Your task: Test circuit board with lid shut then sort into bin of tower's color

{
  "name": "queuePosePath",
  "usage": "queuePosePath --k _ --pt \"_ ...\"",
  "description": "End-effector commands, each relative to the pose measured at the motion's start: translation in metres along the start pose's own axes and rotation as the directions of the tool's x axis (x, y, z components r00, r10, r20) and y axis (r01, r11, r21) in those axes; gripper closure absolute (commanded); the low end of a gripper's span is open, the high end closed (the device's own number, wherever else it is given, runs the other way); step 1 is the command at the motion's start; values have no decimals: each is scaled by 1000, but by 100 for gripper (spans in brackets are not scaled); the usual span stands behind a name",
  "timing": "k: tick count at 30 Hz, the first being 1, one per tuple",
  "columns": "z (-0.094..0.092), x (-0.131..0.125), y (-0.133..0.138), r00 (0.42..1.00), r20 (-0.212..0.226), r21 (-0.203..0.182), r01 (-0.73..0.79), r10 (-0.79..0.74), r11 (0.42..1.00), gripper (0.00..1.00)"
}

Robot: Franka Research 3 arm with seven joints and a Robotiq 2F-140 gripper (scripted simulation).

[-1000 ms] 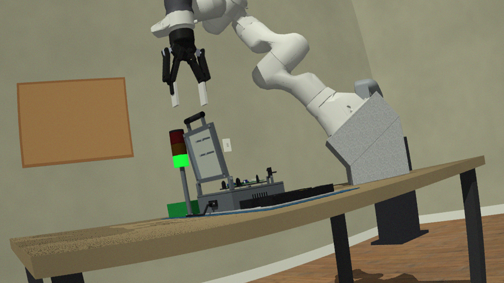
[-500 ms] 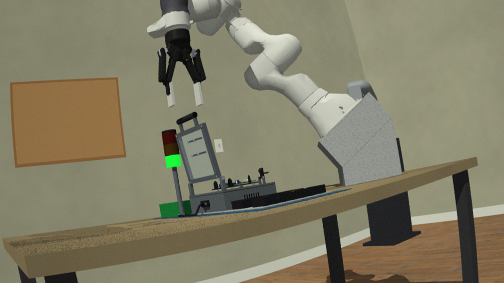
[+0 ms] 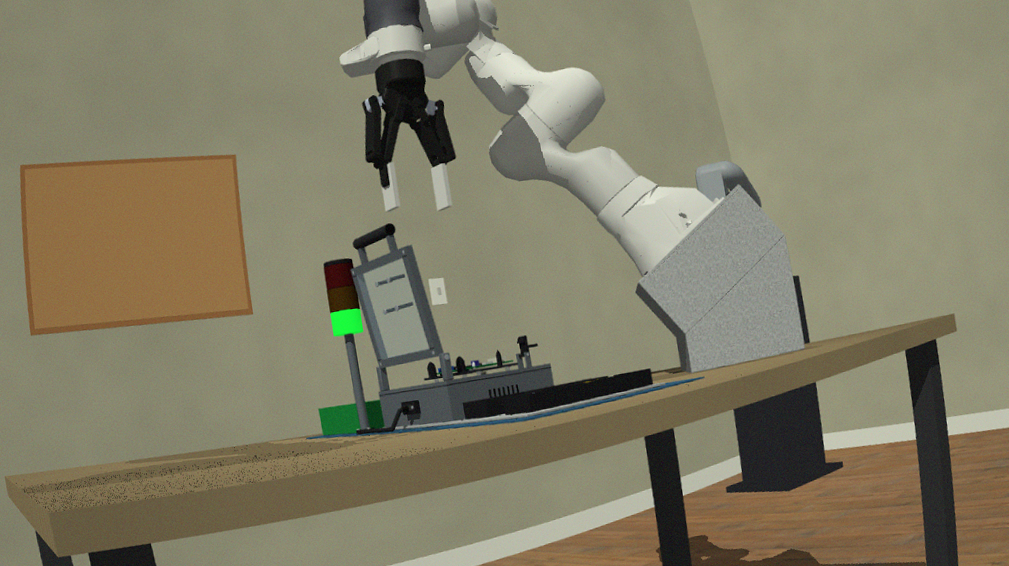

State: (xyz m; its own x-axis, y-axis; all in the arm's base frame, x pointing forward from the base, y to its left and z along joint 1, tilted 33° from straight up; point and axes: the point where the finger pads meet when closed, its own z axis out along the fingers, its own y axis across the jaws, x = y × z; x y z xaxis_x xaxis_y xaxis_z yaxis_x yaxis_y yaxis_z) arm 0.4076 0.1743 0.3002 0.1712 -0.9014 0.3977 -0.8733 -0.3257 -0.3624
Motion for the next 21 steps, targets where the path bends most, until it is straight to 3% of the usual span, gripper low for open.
queuePosePath --k 1,9,21 --pt "0 1 15 999 -5 -2 -34 34 999 42" --pt "0 0 41 999 -5 -2 -34 34 999 42" --pt "2 0 44 999 -5 -2 -34 34 999 42"
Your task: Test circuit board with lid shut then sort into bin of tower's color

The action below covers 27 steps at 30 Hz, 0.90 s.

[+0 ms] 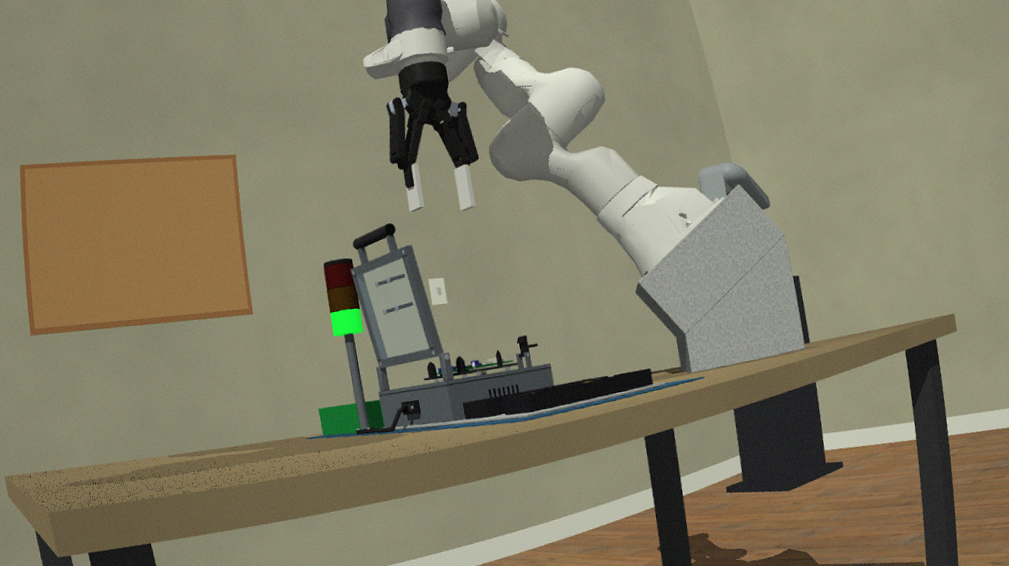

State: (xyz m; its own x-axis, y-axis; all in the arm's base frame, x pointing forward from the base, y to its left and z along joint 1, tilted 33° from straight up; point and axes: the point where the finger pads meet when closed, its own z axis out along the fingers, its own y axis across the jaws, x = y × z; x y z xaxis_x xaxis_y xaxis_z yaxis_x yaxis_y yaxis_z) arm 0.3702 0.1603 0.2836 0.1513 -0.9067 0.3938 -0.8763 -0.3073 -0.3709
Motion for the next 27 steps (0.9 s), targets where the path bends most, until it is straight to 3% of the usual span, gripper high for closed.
queuePosePath --k 1,7,13,15,27 --pt "2 0 1 1000 -1 -3 -14 14 1000 42" --pt "19 0 1 1000 -1 -3 -14 14 1000 42" --pt "52 0 1 1000 -1 -3 -14 14 1000 42" --pt "52 0 1 1000 -1 -3 -14 14 1000 42" --pt "127 0 2 1000 -1 -3 -14 14 1000 42"
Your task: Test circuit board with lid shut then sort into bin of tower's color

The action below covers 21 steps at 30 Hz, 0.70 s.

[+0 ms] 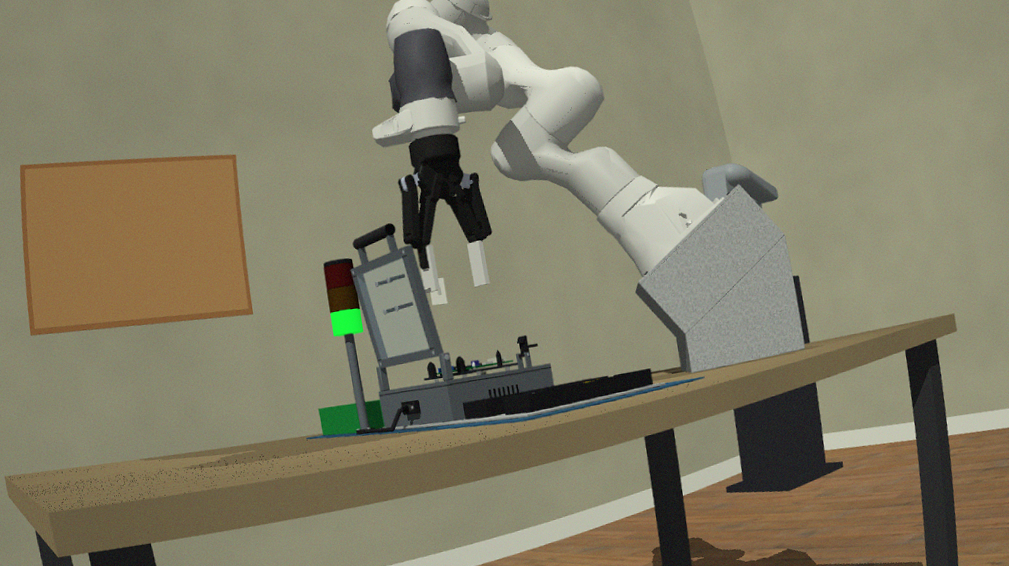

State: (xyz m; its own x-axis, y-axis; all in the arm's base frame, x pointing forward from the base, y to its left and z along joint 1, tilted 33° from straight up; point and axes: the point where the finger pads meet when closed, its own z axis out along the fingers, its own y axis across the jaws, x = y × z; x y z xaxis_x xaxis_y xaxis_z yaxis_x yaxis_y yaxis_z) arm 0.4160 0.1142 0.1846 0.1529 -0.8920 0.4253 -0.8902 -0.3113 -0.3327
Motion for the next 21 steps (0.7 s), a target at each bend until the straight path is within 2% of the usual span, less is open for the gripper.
queuePosePath --k 1,13,21 --pt "14 -10 -10 999 30 34 -31 30 999 42" --pt "54 -11 -11 999 30 34 -31 30 999 42" --pt "65 -11 -12 999 30 34 -31 30 999 42"
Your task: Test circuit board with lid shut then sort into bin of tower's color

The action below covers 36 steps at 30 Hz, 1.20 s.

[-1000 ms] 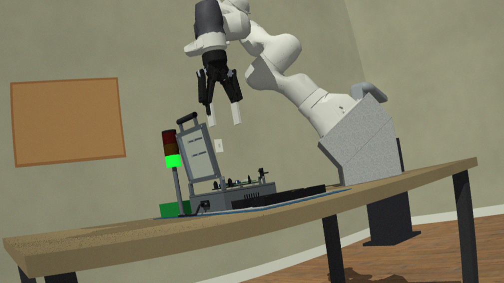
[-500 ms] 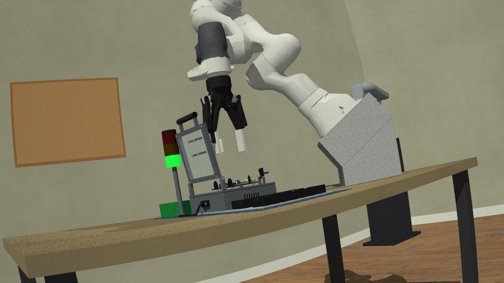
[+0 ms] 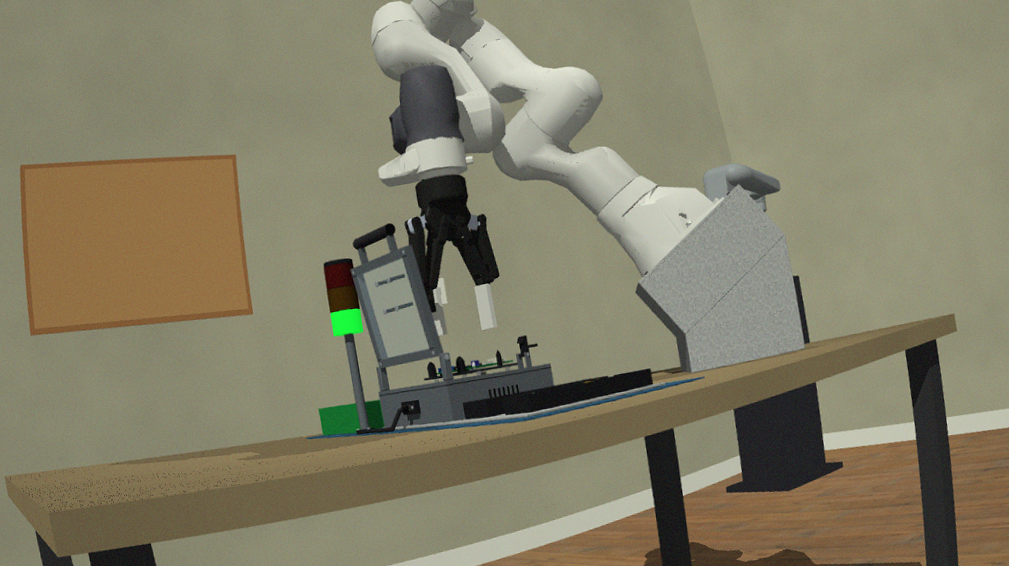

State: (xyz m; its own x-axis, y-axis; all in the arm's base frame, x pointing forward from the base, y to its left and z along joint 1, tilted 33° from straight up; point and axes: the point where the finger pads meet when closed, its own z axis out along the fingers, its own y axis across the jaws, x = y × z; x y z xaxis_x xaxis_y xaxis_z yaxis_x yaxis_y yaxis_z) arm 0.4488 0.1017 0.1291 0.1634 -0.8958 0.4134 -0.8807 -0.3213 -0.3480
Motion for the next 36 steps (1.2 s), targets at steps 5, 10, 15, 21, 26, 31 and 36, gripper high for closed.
queuePosePath --k 5,10,15,21,26,31,36 --pt "2 -4 -5 999 14 14 -35 35 999 42" --pt "2 -4 -5 999 14 14 -35 35 999 42" --pt "2 -4 -5 999 14 14 -35 35 999 42" --pt "2 -4 -5 999 14 14 -35 35 999 42" --pt "2 -4 -5 999 14 14 -35 35 999 42" --pt "8 -4 -5 999 14 14 -35 35 999 42" --pt "16 -4 -5 999 14 14 -35 35 999 42"
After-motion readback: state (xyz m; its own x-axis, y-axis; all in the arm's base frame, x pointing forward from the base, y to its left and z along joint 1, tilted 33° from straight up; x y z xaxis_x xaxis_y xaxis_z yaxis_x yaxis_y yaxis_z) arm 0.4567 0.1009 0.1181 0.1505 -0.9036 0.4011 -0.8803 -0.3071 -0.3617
